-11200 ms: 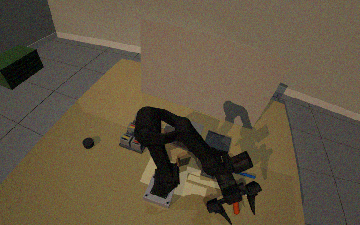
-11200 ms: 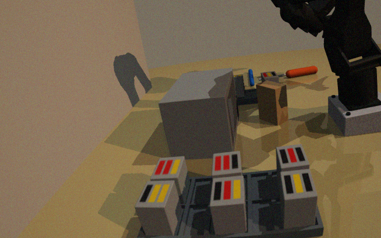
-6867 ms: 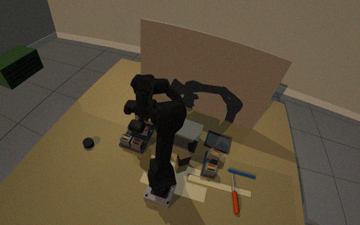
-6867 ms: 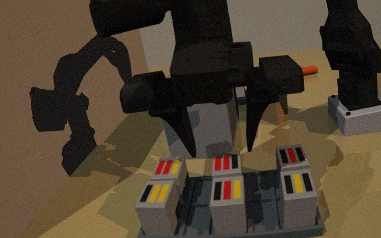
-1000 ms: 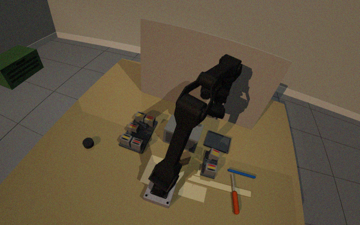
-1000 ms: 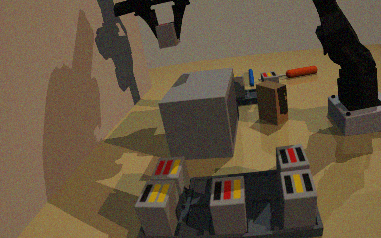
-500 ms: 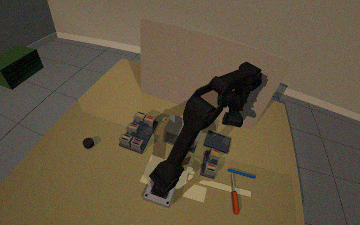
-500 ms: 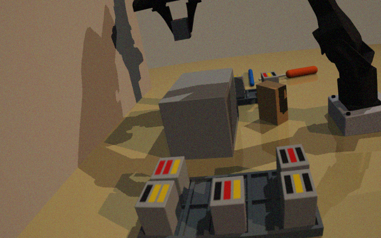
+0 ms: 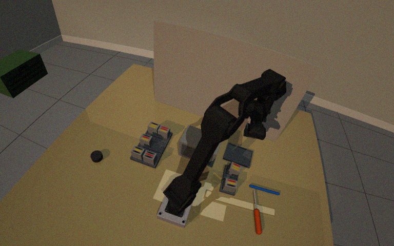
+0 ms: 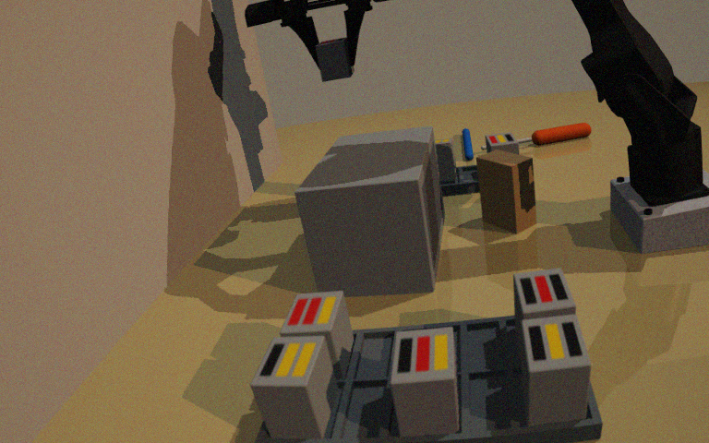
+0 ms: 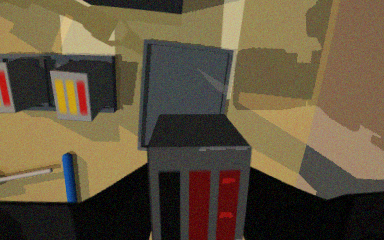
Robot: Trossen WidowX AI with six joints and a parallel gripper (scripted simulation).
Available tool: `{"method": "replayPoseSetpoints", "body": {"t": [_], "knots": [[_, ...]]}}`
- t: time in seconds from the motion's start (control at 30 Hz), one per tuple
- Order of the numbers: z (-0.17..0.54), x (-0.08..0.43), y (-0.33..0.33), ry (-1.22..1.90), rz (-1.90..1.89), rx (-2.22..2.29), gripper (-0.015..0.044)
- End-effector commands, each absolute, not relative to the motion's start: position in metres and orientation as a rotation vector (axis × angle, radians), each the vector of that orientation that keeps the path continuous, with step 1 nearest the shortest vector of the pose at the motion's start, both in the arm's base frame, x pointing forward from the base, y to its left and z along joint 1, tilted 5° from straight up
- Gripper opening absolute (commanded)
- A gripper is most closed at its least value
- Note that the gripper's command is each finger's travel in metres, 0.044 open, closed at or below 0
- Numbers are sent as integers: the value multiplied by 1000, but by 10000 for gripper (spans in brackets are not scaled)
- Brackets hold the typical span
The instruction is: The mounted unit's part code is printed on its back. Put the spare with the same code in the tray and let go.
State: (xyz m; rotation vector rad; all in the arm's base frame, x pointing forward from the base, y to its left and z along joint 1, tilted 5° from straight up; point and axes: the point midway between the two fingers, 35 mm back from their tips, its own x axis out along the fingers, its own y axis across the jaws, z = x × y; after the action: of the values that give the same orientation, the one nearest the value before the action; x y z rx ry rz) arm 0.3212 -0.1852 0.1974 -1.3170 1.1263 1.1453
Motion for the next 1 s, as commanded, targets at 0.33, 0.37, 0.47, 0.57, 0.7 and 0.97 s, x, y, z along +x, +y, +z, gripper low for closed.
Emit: {"method": "replayPoseSetpoints", "body": {"t": [0.33, 0.37, 0.47, 0.57, 0.7, 0.97], "knots": [[186, 324, -186, 1120, 1153, -1314, 0], [185, 324, -186, 1120, 1153, -1314, 0], [183, 325, -186, 1120, 1153, -1314, 0], [180, 326, -186, 1120, 1153, -1314, 0], [178, 326, -187, 1120, 1153, -1315, 0], [172, 328, -187, 1120, 1153, -1315, 0]]}}
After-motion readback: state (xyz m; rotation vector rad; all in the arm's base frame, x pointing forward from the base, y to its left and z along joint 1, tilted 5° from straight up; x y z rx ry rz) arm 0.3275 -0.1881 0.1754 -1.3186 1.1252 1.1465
